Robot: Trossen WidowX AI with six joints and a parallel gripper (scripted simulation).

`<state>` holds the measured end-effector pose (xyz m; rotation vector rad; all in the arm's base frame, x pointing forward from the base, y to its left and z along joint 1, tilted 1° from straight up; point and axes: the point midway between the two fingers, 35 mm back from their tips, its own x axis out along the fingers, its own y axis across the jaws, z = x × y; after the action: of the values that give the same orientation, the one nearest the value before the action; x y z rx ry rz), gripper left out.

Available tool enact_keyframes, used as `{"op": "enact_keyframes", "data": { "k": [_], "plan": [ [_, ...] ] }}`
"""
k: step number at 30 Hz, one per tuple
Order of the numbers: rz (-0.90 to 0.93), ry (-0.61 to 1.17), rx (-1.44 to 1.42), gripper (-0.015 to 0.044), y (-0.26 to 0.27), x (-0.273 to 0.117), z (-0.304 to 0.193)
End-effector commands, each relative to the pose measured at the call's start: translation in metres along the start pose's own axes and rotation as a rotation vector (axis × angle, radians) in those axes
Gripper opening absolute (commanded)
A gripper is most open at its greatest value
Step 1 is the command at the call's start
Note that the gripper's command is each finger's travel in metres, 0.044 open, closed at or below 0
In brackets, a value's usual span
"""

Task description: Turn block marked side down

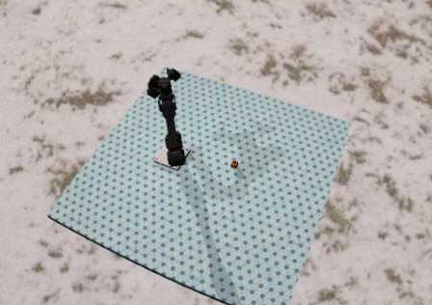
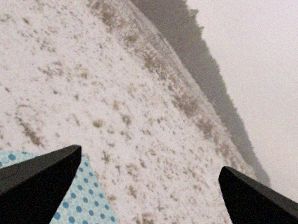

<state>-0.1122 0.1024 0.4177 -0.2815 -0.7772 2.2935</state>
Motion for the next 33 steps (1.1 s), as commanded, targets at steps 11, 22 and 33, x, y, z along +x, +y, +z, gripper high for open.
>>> {"op": "enact_keyframes", "data": {
  "k": [11,22,33],
  "plan": [
    [-0.221,0.504,0.217,0.044,-0.057,0.049,-0.097],
    [-0.579,1.02,0.657,0.044,-0.128,-0.002,-0.24],
    [-1.034,1.378,1.287,0.044,-0.137,-0.148,-0.359]
  ]
}}
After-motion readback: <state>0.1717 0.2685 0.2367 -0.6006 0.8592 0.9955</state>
